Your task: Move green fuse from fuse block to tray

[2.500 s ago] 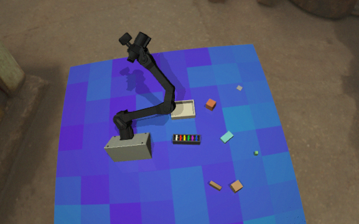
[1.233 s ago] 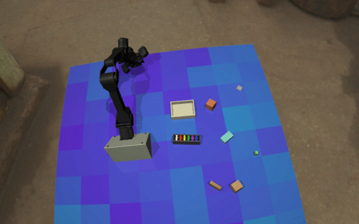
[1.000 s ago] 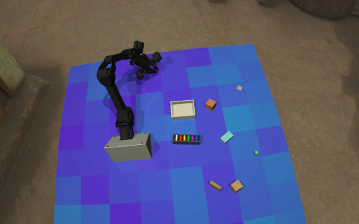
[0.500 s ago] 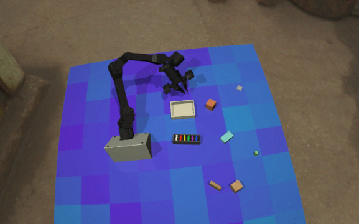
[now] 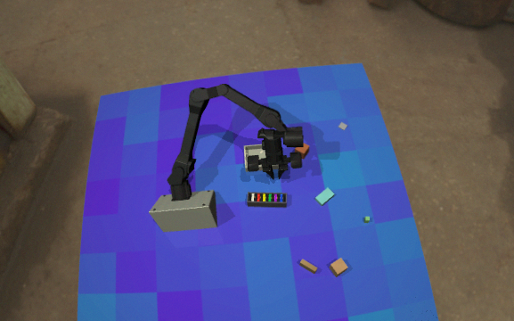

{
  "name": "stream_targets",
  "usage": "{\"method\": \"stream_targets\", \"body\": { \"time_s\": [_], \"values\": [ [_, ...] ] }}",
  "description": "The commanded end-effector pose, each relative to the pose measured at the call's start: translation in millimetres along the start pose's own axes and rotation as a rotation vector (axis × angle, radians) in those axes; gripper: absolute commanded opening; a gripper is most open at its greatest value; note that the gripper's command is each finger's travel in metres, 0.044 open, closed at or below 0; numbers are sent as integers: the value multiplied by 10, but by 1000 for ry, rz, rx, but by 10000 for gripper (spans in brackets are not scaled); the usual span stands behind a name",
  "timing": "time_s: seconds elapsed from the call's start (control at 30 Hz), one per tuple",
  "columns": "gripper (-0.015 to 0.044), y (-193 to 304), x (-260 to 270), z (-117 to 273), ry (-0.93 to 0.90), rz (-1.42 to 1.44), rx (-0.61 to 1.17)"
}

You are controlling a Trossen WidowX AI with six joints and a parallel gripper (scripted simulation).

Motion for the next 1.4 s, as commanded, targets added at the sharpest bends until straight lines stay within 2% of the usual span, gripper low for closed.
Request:
{"method": "stream_targets", "body": {
  "time_s": [0.0,0.07,0.2,1.37],
  "values": [
    [74,703,158,-95,-41,-58,-202],
    [74,908,236,-120,-31,-77,-273],
    [74,950,284,-127,-29,-79,-282],
    [74,872,294,-403,-29,-79,-283]
  ]
}}
Point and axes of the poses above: the point midway between the two fingers, 35 mm back from their tips, its own z axis back along the fingers, its own x axis across the jaws, y = z × x, the point moved 9 cm from there along z, back along the fingers, and after that the axes turned 5 degrees about z, right-handed, at the moved point
